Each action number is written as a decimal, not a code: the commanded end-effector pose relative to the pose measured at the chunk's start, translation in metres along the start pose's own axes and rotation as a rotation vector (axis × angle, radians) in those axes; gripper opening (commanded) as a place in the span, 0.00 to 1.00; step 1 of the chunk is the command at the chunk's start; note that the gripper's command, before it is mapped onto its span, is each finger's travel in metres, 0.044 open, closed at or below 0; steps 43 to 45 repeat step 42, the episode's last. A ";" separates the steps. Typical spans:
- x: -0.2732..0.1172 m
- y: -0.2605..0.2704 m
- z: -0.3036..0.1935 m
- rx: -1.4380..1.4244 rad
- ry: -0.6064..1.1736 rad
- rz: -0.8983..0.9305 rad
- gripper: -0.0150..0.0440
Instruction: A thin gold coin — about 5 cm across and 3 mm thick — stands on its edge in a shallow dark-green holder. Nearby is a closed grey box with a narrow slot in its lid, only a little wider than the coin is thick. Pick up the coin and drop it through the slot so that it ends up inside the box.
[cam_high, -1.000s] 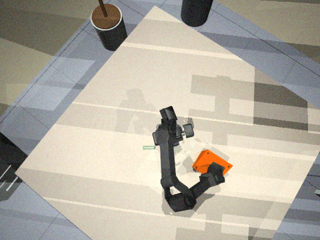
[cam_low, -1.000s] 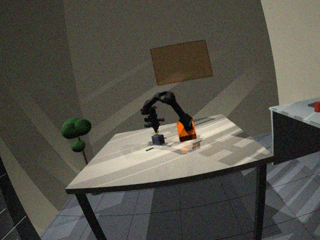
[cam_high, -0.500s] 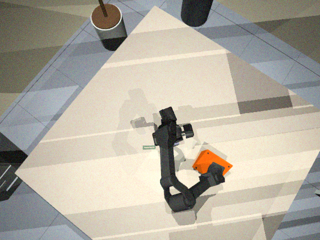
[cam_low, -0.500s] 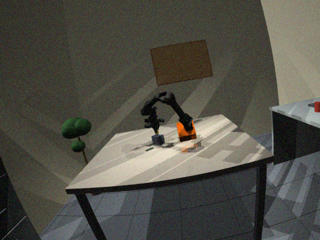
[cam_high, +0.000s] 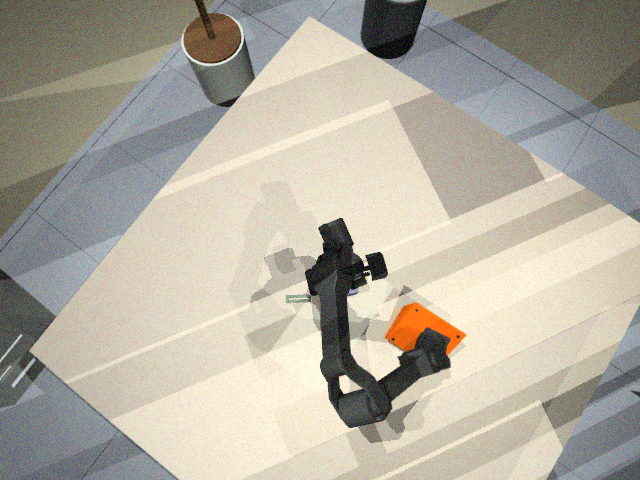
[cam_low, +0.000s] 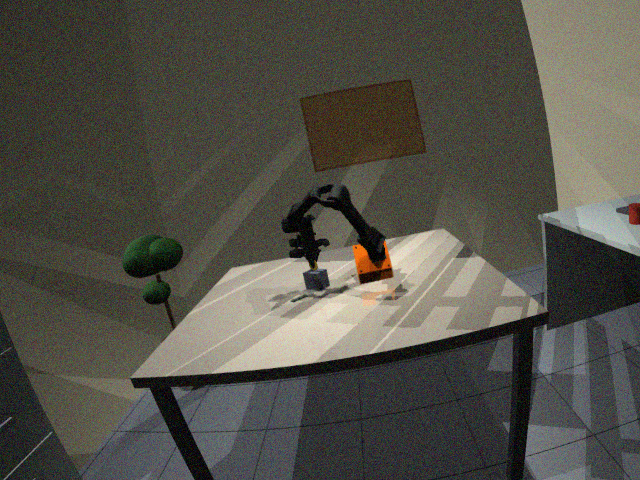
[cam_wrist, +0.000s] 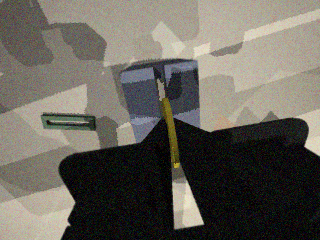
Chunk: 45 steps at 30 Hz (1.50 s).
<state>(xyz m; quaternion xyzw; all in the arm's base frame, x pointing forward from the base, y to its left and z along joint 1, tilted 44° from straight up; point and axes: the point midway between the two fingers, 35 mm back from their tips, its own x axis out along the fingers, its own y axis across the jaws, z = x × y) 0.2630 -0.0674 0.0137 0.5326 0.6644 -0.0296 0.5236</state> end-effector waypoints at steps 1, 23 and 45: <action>0.000 0.000 0.000 0.000 0.000 0.000 0.30; -0.018 0.000 0.000 0.001 0.000 -0.001 0.88; -0.061 -0.001 -0.004 0.007 0.006 0.003 1.00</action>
